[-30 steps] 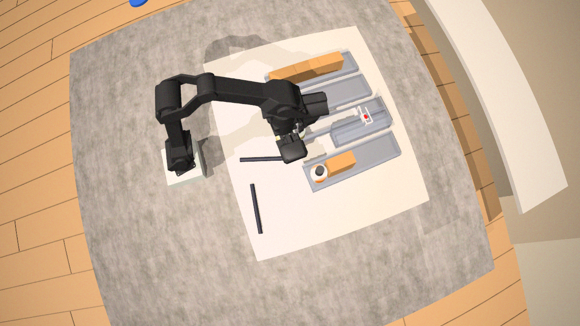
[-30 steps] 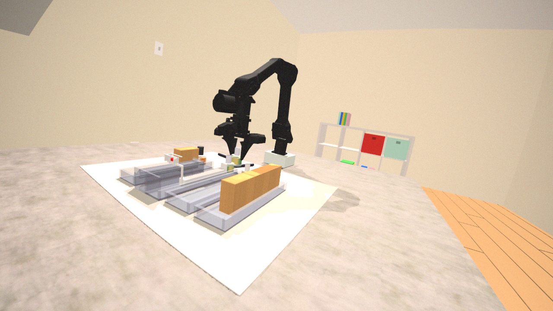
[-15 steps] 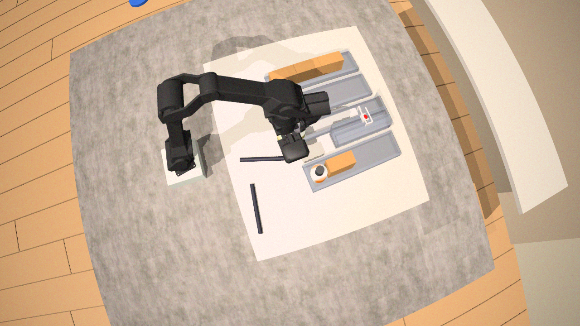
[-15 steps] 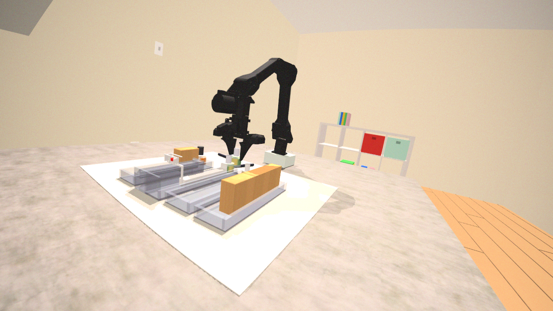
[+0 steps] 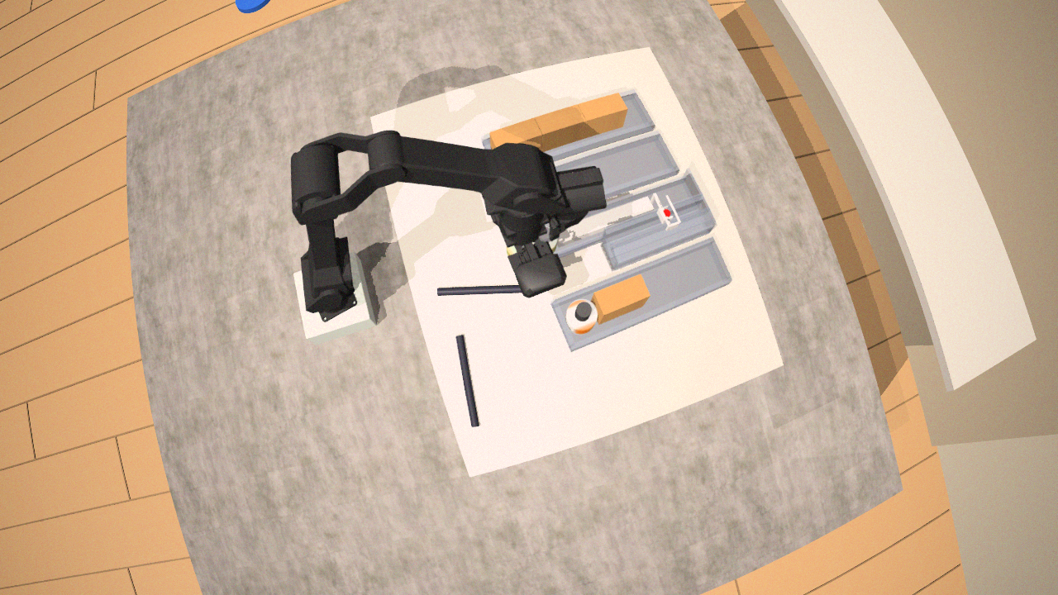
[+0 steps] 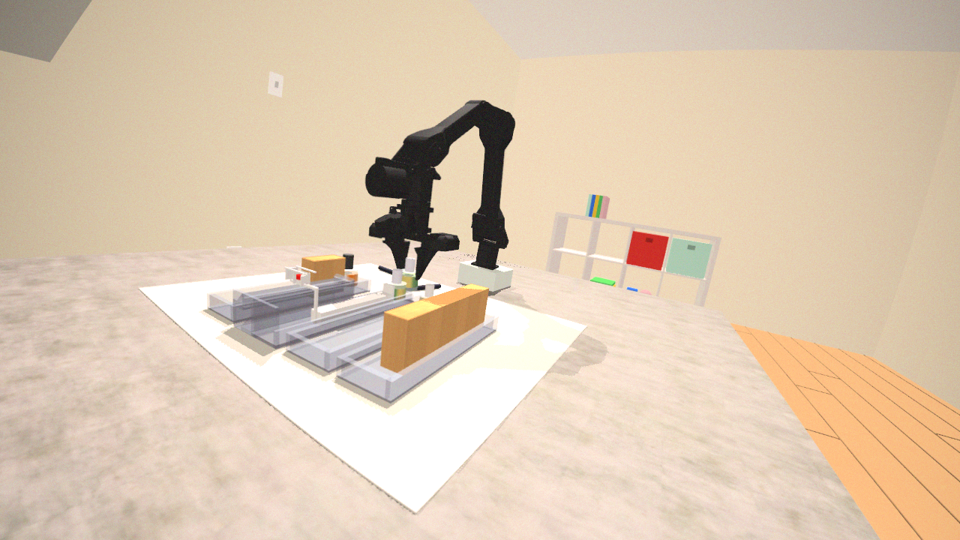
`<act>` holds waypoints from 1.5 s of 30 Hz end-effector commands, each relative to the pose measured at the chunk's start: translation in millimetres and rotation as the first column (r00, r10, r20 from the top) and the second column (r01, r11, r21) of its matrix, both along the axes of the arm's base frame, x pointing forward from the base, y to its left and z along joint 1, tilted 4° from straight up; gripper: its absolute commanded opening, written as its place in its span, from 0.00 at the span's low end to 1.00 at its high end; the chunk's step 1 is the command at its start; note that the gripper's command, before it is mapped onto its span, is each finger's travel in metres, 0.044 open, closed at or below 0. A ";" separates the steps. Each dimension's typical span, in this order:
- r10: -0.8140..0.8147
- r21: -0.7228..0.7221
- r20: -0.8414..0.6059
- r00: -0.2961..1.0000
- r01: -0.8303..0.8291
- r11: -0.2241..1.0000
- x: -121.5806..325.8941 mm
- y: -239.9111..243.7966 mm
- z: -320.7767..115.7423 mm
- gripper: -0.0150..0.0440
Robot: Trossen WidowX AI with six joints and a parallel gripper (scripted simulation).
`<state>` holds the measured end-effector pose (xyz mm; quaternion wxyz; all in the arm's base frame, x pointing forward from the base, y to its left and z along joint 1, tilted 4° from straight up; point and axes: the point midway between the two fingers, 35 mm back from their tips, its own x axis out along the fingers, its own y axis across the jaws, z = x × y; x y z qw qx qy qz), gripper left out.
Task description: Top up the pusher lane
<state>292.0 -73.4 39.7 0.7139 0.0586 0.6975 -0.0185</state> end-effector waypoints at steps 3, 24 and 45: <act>-0.004 -0.002 0.018 1.000 0.004 1.000 6.7 -1.1 3.2 0.25; -0.004 -0.002 0.019 1.000 0.004 1.000 14.2 -2.0 4.0 0.25; -0.004 -0.002 0.019 1.000 0.004 1.000 21.6 -2.9 5.3 0.25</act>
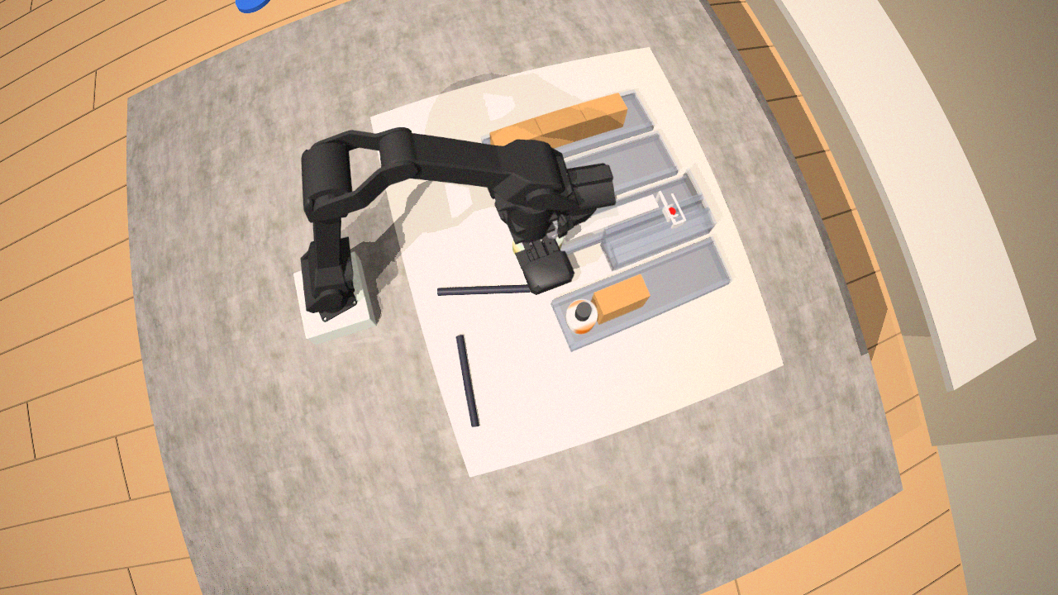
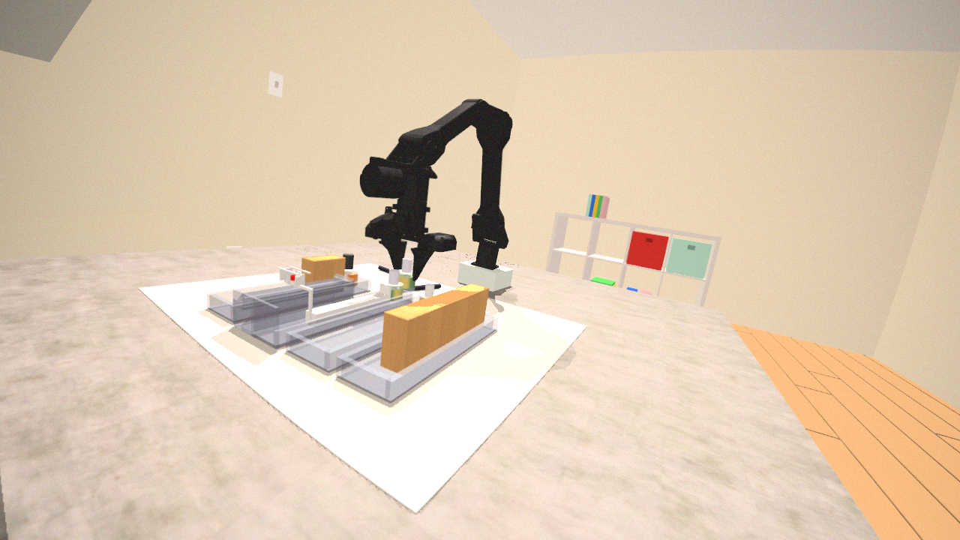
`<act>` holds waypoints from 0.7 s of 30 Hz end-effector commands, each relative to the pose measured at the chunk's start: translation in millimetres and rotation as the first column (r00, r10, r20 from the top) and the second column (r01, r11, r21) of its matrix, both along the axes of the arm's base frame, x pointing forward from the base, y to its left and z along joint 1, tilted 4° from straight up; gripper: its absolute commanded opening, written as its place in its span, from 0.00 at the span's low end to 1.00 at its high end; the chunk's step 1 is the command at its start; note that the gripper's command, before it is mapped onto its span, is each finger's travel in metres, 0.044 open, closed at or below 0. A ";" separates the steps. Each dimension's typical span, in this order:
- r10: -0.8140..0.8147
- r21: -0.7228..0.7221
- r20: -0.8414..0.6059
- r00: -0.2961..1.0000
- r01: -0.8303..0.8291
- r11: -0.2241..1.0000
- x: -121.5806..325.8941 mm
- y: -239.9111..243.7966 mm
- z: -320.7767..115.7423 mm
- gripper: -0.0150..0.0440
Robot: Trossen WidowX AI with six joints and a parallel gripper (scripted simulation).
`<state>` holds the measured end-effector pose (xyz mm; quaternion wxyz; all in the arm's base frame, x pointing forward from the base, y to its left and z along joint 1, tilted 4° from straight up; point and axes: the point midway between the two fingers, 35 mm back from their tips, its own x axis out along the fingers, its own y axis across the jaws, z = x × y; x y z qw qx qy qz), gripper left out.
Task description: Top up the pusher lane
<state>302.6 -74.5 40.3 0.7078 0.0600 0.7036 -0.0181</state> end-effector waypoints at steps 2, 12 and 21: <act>-0.003 -0.006 0.036 0.999 0.003 1.000 11.6 -1.9 4.8 0.25; -0.003 -0.006 0.037 0.999 0.003 1.000 15.1 -2.3 5.7 0.25; -0.003 -0.006 0.037 0.999 0.003 1.000 18.2 -2.7 6.5 0.25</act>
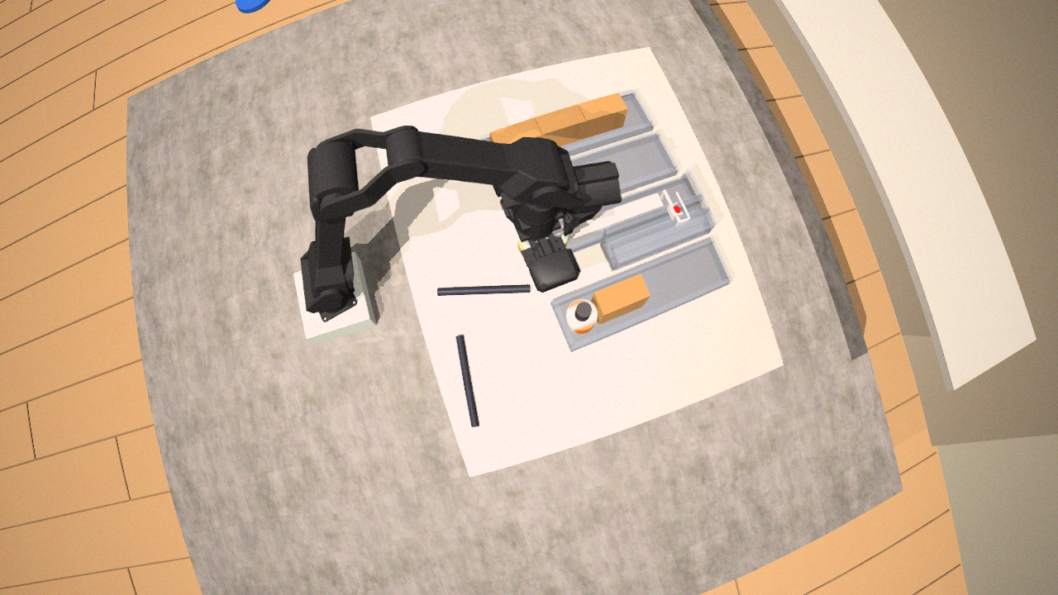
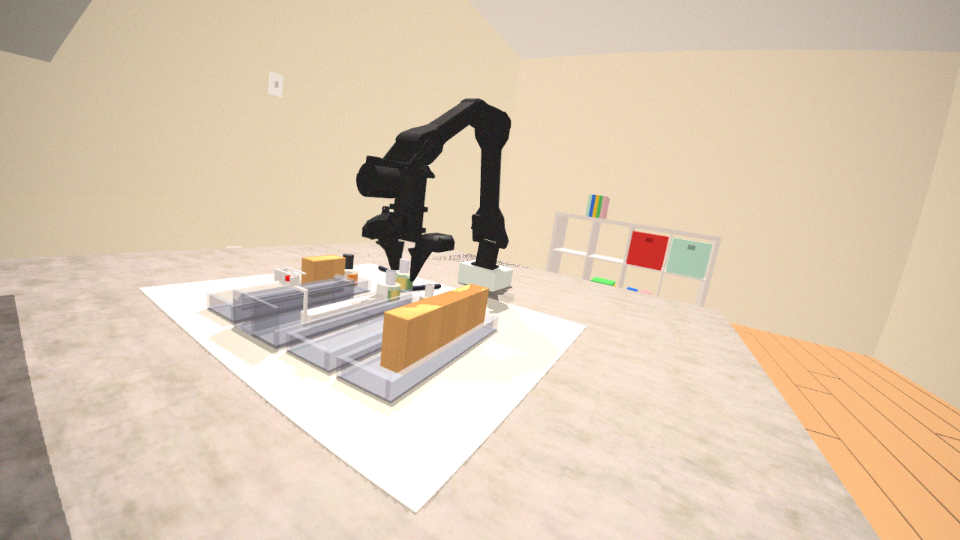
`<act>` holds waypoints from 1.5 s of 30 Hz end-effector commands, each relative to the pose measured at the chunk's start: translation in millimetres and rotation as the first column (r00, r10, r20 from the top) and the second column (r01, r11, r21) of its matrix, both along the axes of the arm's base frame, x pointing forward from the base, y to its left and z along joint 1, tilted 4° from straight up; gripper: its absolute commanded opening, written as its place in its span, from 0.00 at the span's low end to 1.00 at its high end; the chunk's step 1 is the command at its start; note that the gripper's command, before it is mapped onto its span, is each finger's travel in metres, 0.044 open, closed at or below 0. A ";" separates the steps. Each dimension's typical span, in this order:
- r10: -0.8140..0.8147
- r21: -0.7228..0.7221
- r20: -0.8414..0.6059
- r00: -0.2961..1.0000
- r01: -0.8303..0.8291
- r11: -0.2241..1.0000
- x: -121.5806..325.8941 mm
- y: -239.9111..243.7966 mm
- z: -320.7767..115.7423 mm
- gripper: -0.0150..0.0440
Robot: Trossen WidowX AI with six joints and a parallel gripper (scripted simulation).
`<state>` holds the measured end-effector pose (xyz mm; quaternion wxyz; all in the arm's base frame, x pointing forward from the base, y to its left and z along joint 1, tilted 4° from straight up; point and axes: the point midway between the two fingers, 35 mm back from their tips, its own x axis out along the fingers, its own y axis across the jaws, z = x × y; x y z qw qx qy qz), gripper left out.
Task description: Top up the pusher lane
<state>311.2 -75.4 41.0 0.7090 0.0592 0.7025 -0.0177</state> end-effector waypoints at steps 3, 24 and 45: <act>-0.004 -0.005 0.034 0.999 0.004 1.000 10.7 -1.9 6.0 0.25; -0.004 -0.005 0.034 0.999 0.004 1.000 18.0 -2.7 7.9 0.25; -0.004 -0.005 0.035 0.999 0.004 1.000 25.2 -3.4 9.6 0.25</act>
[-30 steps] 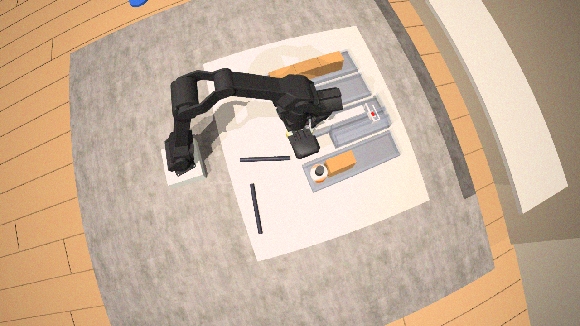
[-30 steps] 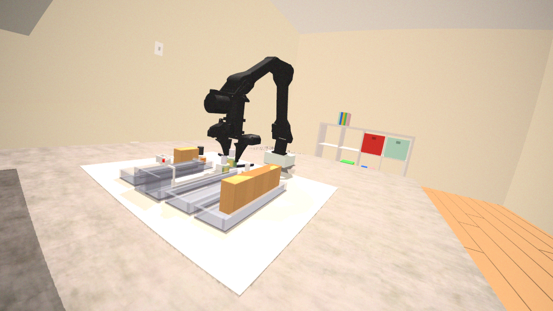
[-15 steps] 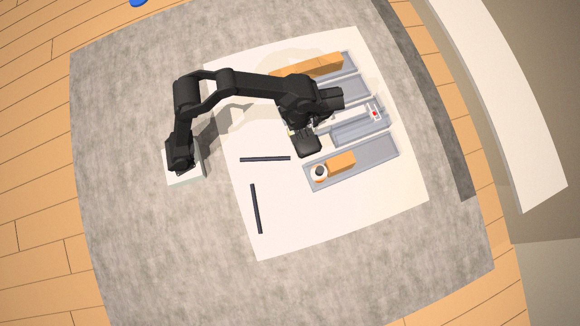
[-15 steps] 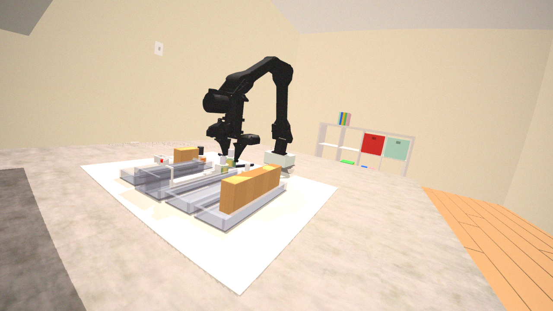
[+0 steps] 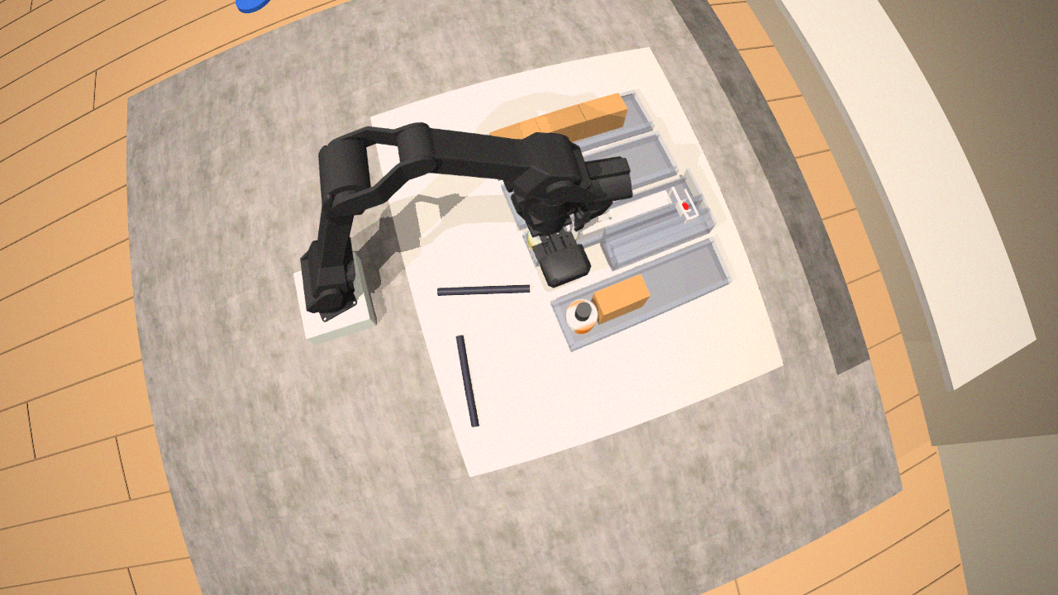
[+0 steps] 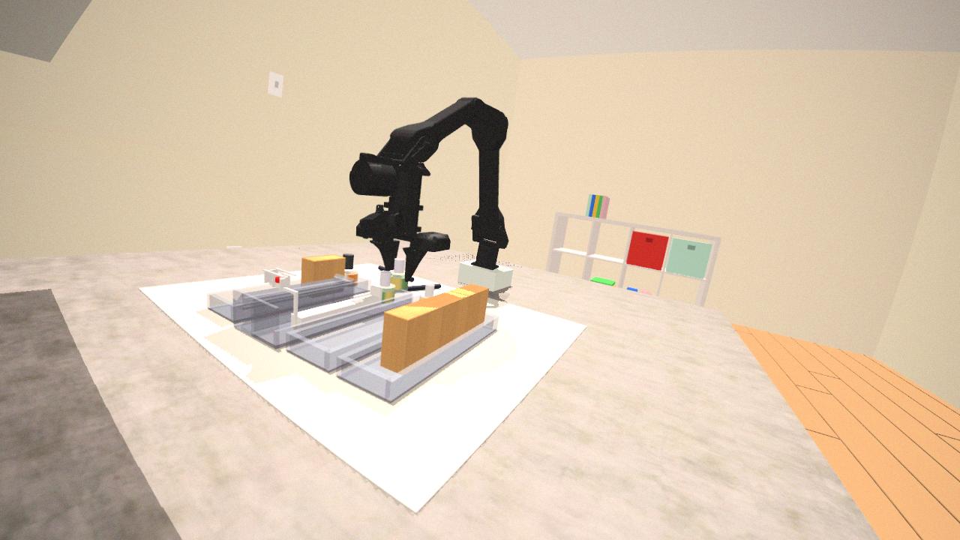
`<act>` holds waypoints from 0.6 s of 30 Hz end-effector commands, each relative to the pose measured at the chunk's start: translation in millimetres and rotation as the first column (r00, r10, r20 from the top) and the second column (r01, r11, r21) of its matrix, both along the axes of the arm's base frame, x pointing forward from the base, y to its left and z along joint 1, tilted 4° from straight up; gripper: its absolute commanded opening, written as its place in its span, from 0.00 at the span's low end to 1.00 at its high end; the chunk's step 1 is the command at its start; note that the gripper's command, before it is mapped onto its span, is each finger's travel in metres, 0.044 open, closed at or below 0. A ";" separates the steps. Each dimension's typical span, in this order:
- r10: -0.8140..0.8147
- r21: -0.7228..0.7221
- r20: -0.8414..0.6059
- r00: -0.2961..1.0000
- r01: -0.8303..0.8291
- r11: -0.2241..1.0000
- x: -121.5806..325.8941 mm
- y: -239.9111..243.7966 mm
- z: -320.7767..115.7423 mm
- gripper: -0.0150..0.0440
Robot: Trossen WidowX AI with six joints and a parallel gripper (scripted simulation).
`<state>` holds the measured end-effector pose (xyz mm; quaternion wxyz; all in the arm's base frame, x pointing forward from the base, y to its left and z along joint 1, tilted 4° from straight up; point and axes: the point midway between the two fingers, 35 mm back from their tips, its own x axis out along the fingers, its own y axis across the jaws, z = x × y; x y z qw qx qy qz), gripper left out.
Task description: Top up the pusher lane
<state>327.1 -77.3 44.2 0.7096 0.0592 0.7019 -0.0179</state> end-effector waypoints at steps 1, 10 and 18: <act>-0.004 -0.005 0.033 0.999 0.004 1.000 9.6 -1.6 6.4 0.25; -0.004 -0.005 0.034 0.999 0.004 1.000 12.2 -1.8 7.0 0.25; -0.004 -0.005 0.034 0.999 0.004 1.000 12.2 -1.8 6.3 0.25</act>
